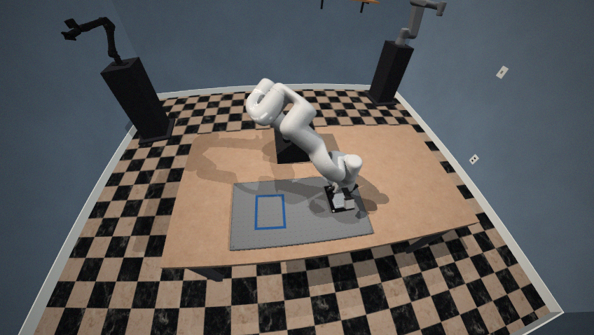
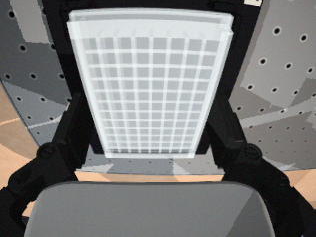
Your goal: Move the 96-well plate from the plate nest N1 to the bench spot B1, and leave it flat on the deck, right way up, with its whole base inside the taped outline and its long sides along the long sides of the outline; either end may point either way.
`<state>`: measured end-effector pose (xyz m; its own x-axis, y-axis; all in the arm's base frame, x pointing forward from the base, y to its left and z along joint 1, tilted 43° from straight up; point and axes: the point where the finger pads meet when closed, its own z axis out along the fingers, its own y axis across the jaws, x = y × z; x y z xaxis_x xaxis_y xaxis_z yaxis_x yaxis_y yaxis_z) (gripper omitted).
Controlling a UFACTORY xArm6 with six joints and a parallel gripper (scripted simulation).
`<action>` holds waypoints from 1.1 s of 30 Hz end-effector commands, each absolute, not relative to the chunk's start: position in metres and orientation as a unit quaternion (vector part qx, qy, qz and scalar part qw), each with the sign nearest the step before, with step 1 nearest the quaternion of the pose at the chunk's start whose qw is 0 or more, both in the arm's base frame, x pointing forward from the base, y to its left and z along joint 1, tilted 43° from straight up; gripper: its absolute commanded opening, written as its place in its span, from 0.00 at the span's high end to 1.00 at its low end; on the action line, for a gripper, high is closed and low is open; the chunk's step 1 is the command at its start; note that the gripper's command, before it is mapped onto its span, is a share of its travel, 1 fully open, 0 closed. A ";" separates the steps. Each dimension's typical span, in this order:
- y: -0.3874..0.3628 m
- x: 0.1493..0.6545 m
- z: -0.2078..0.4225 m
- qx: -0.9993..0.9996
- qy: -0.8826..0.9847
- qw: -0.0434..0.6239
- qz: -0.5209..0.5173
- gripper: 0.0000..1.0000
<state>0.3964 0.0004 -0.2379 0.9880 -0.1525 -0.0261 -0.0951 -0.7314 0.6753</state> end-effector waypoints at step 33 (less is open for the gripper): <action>0.001 0.398 -0.238 0.930 -0.066 0.360 -0.038 1.00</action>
